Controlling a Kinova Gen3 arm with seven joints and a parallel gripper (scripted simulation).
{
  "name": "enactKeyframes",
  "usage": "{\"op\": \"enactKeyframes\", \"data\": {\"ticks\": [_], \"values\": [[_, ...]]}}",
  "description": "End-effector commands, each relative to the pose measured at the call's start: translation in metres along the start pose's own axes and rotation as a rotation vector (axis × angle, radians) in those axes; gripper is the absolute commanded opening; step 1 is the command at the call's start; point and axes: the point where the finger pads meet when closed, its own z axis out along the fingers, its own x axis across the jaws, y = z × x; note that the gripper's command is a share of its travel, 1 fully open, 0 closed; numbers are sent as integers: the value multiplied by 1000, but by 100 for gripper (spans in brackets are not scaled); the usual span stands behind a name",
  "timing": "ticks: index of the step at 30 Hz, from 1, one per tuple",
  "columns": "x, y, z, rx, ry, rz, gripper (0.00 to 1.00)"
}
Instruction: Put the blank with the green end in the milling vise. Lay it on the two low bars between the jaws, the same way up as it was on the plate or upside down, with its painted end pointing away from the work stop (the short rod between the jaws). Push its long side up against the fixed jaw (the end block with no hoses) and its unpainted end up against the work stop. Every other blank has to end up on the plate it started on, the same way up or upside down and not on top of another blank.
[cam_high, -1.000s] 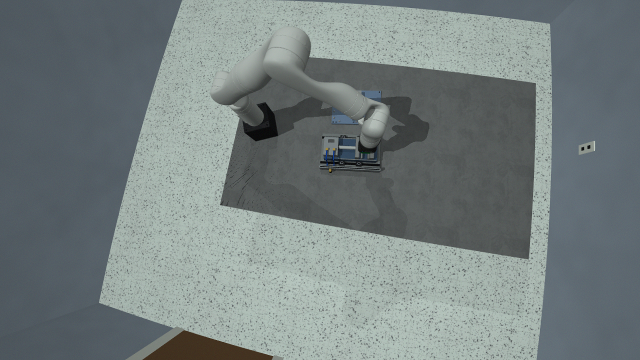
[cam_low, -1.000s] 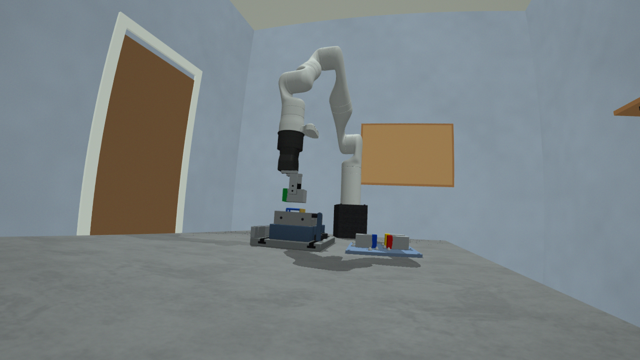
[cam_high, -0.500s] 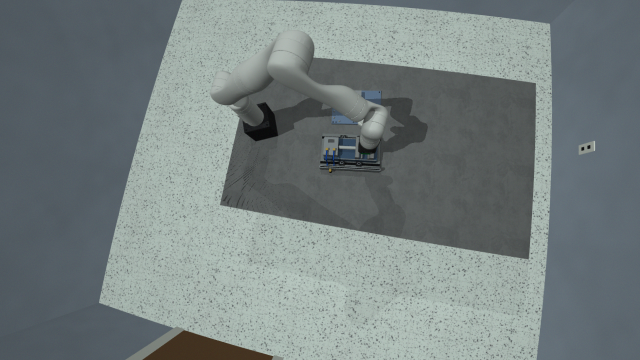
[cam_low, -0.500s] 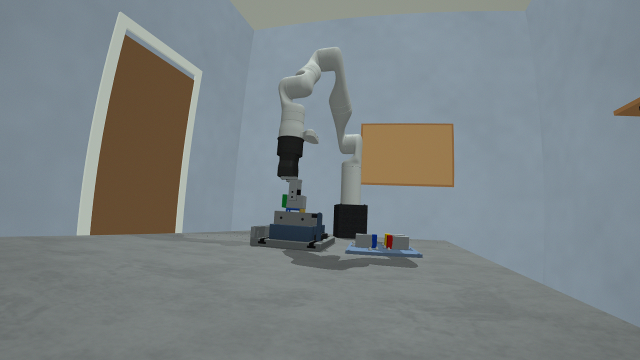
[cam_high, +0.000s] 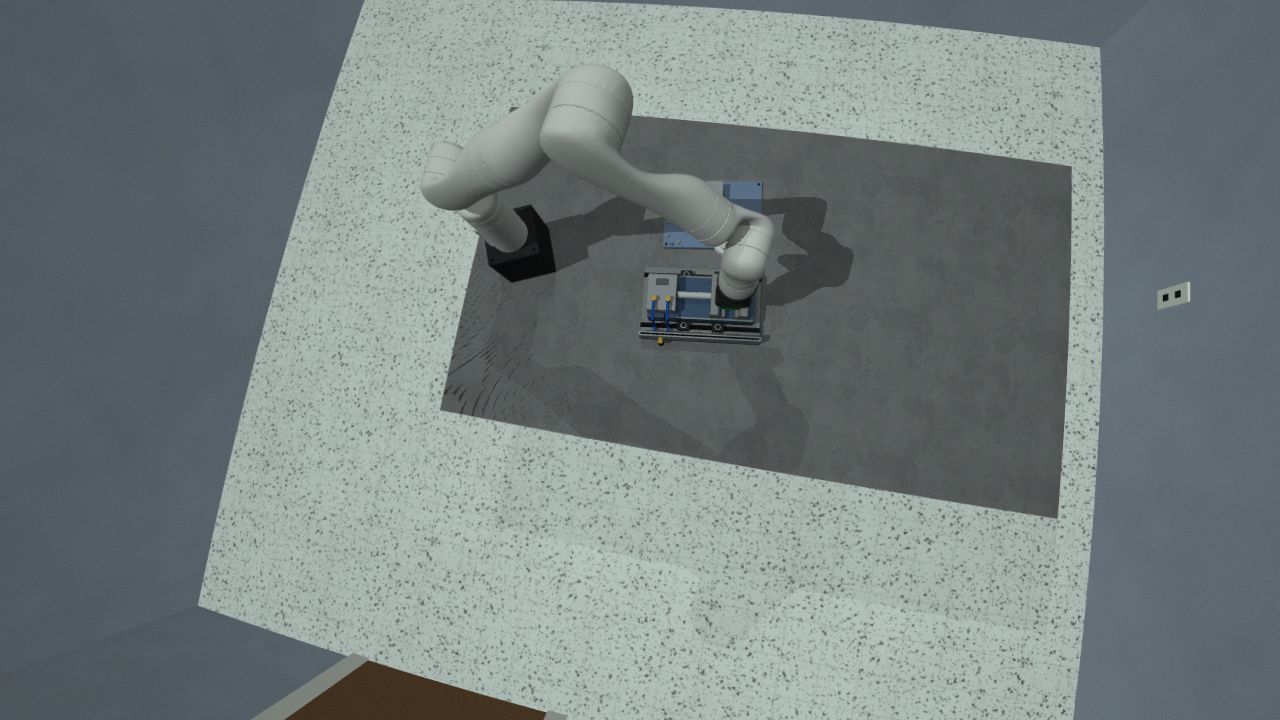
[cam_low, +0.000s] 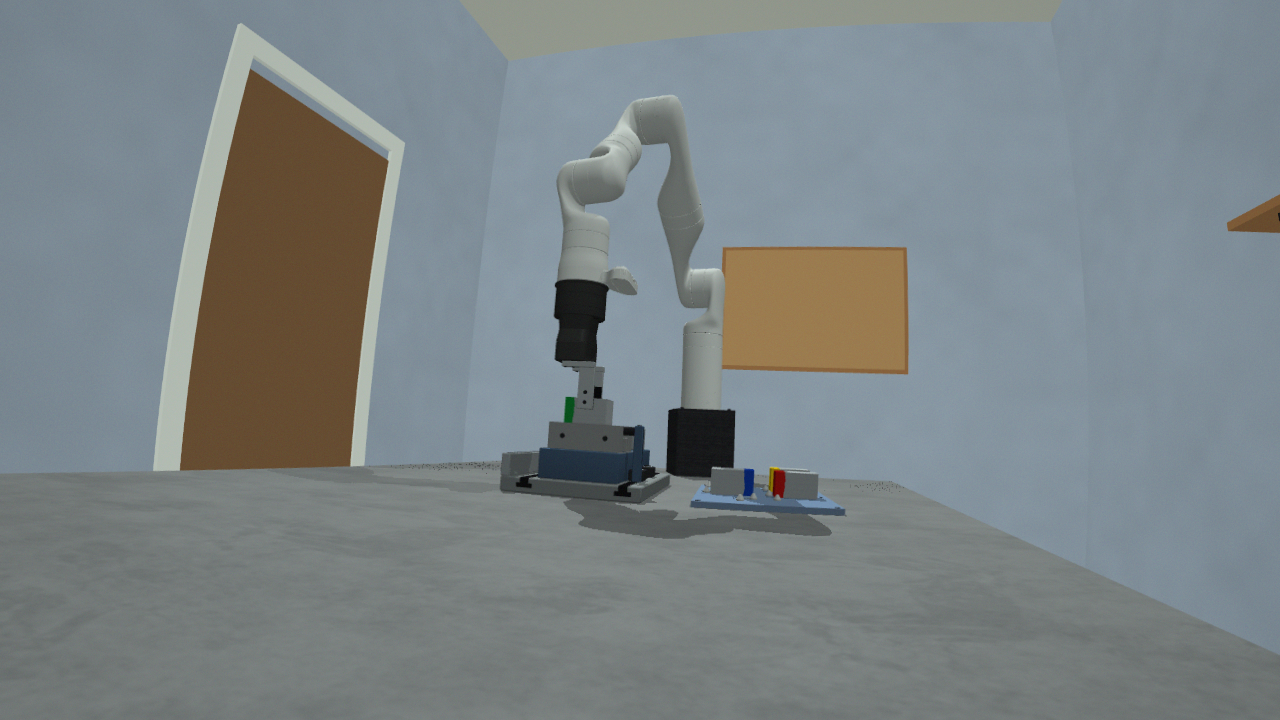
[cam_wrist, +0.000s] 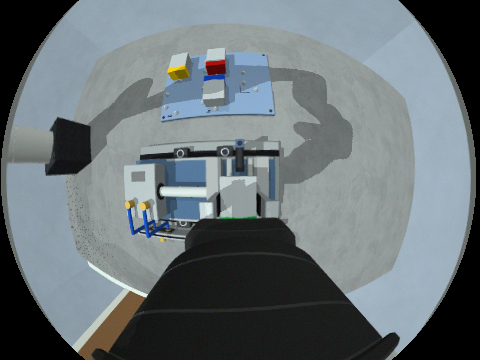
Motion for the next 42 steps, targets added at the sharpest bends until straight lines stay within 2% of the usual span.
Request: {"op": "enactKeyframes", "data": {"ticks": [1, 42], "values": [[0, 0, 0, 0, 1, 0, 0], [0, 0, -5, 0, -1, 0, 0]]}}
